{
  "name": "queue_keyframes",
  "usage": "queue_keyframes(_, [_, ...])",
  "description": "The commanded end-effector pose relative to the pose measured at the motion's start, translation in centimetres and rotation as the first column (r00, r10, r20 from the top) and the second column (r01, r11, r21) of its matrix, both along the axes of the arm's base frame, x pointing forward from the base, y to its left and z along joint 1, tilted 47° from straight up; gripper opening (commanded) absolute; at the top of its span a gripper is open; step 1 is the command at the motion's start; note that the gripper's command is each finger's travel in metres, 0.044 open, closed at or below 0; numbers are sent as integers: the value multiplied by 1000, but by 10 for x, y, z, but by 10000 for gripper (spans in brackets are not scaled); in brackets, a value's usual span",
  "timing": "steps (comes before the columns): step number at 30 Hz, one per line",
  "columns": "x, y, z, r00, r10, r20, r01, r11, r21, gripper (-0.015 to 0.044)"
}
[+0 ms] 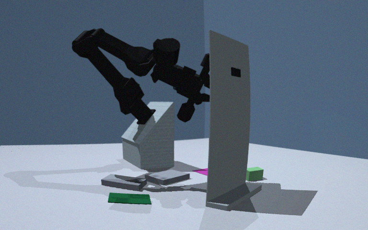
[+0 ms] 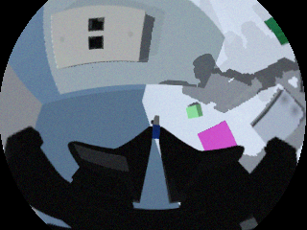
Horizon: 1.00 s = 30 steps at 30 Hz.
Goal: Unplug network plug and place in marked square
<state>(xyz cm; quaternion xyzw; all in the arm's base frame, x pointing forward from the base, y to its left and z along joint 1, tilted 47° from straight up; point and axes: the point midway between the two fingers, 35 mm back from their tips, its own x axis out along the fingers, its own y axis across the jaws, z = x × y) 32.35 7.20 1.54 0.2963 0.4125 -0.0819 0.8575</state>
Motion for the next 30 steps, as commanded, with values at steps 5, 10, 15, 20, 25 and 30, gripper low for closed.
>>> queue_keyframes(5, [-15,-4,-35,995,-33,-90,26,997,-71,0])
queue_keyframes(10, [-24,-7,-53,990,-51,-134,35,993,-116,0])
queue_keyframes(15, [-33,-10,-69,982,-69,-174,40,986,-164,0])
queue_keyframes(20, [-43,-14,-85,974,-88,-210,42,976,-214,0])
queue_keyframes(25, [-54,-18,-100,964,-106,-244,39,964,-265,0])
queue_keyframes(30, [-65,-24,-113,954,-125,-274,33,948,-317,0])
